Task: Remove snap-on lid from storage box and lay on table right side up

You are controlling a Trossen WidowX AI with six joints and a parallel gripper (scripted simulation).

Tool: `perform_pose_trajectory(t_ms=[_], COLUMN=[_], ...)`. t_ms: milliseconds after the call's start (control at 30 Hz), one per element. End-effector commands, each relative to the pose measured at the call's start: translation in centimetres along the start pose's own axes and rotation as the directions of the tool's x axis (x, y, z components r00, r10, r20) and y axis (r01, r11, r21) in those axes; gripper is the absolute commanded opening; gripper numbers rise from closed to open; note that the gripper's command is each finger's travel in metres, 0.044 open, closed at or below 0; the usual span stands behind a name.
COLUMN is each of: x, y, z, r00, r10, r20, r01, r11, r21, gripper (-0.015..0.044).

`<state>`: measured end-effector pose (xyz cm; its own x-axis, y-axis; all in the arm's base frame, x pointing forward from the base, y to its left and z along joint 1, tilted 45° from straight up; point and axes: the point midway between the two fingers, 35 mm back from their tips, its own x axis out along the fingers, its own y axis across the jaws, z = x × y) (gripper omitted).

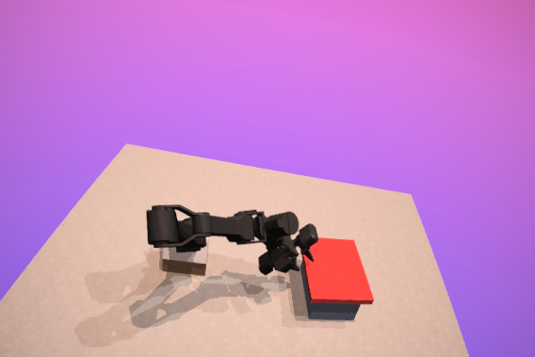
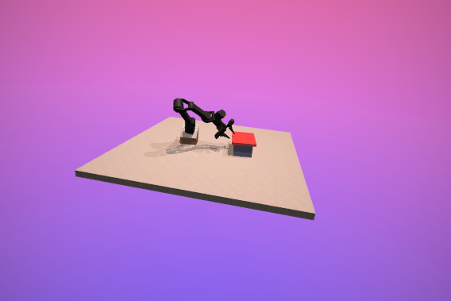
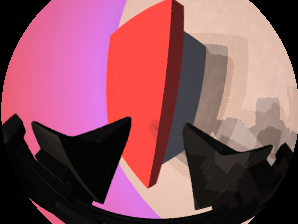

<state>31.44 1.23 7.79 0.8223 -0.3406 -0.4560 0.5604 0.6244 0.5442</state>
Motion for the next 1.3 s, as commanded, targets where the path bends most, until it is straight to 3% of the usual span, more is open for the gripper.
perform_pose_trajectory(t_ms=[0, 167, 300, 600, 700, 1267], x=[0.85, 1.42, 1.42, 1.42, 1.42, 1.16], y=[-0.09, -0.20, -0.20, -0.20, -0.20, 0.10], z=[-0.09, -0.04, -0.04, -0.04, -0.04, 0.06], r00=[1.000, 1.000, 1.000, 1.000, 1.000, 1.000], r10=[0.003, 0.005, 0.005, 0.005, 0.005, 0.006], r20=[-0.004, -0.002, -0.002, -0.002, -0.002, 0.001], r01=[-0.003, -0.005, -0.005, -0.005, -0.005, -0.006], r11=[1.000, 1.000, 1.000, 1.000, 1.000, 1.000], r21=[-0.008, -0.009, -0.009, -0.009, -0.009, -0.002], gripper=[0.0235, 0.0235, 0.0130, 0.0070, 0.0000, 0.0000])
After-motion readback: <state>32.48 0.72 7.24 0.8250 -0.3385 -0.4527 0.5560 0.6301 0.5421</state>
